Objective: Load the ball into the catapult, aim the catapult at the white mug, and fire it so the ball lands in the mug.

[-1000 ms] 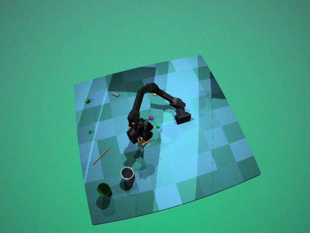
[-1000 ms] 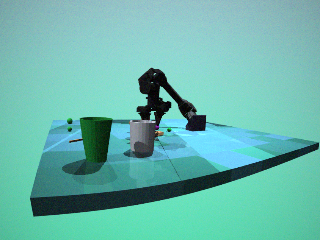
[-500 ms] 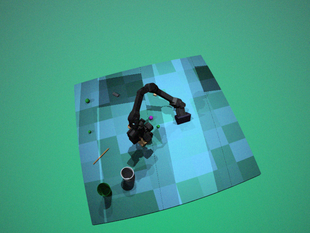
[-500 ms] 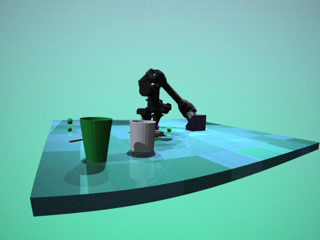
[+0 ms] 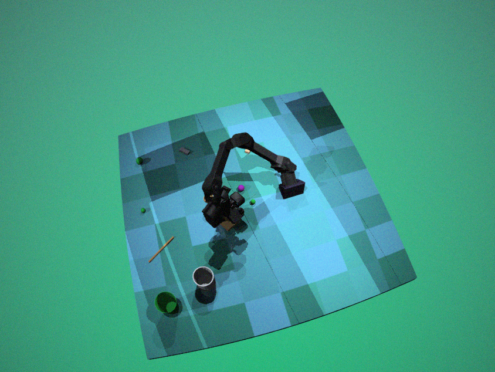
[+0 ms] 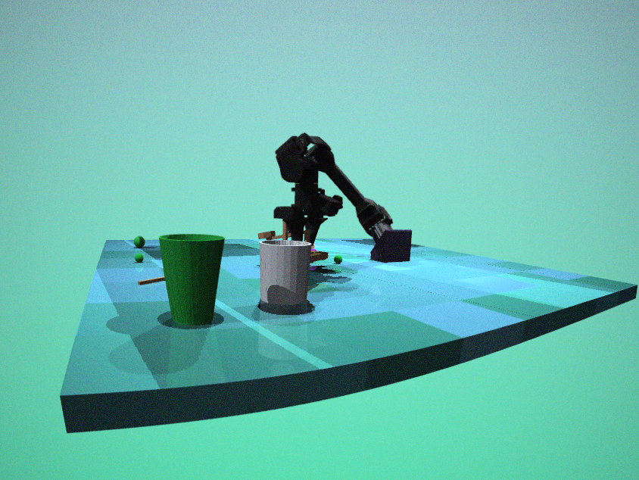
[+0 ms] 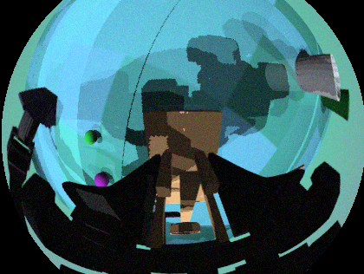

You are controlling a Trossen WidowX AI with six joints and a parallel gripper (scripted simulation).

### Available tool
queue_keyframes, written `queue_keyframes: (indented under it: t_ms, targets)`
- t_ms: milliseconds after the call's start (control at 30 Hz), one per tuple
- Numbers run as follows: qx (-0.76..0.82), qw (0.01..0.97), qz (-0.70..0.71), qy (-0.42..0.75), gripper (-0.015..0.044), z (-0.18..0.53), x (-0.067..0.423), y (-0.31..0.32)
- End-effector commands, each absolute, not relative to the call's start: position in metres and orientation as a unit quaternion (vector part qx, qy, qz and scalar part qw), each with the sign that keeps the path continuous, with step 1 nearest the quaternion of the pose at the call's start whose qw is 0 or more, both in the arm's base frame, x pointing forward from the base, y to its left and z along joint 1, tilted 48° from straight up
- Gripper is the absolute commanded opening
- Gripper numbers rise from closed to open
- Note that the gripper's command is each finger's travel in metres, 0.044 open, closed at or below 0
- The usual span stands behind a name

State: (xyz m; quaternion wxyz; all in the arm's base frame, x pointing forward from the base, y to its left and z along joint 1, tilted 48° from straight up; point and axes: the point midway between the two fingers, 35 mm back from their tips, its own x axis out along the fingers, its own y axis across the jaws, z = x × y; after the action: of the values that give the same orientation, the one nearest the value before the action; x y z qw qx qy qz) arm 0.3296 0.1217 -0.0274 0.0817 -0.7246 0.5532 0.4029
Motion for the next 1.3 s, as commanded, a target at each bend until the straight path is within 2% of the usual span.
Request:
queue_keyframes:
  t_ms: [0, 867, 1267]
  targets:
    - [-0.733, 0.090, 0.400, 0.543, 0.0000, -0.014, 0.329, 0.140]
    - [-0.637, 0.374, 0.157, 0.656, 0.0000, -0.137, 0.218, 0.243]
    - [-0.633, 0.381, 0.149, 0.657, 0.0000, -0.142, 0.219, 0.244]
